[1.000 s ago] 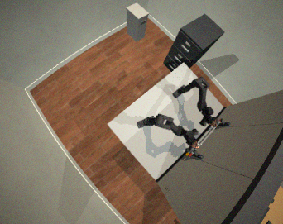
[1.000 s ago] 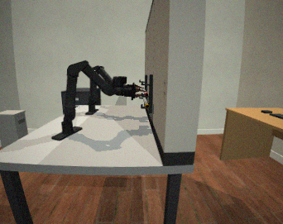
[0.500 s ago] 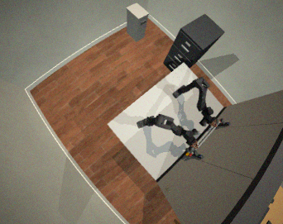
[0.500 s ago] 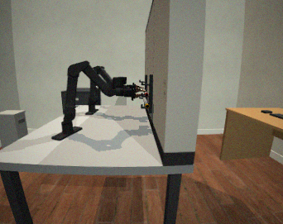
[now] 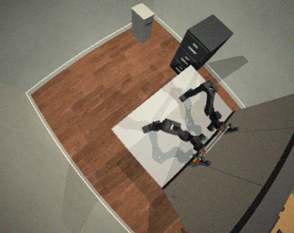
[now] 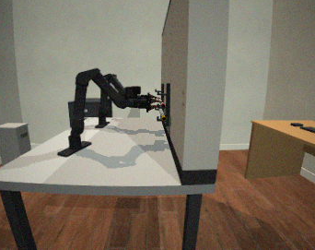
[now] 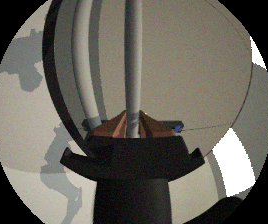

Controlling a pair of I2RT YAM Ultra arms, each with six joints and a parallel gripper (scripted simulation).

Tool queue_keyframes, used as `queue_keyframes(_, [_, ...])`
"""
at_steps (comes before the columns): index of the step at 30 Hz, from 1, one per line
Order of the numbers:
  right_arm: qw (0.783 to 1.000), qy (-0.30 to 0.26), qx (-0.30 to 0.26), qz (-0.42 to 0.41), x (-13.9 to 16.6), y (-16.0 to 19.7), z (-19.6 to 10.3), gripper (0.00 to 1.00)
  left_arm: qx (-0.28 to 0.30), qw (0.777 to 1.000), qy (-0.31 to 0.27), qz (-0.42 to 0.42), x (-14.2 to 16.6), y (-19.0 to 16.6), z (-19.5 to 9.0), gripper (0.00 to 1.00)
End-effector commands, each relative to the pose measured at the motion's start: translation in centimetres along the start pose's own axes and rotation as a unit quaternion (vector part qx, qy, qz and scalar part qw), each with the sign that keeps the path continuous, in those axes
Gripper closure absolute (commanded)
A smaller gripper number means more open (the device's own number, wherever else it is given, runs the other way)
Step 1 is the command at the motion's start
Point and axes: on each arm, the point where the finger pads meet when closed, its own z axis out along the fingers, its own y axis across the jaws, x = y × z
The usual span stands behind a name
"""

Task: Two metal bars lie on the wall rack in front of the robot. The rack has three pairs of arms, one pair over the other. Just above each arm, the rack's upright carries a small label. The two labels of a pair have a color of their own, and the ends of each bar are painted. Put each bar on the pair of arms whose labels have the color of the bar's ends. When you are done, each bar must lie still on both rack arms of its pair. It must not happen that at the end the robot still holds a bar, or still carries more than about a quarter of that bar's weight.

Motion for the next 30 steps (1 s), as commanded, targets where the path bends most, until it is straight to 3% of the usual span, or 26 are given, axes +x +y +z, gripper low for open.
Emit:
queue_keyframes(1, [1.0, -0.001, 0.008, 0.0, 0.14, -0.26, 0.04, 0.93, -0.009, 1.0, 0.001, 0.001, 0.33, 0.26, 0.06, 0.93])
queue_keyframes(30, [1.0, -0.001, 0.008, 0.001, 0.14, -0.26, 0.04, 0.58, -0.009, 1.0, 0.001, 0.001, 0.33, 0.26, 0.06, 0.57])
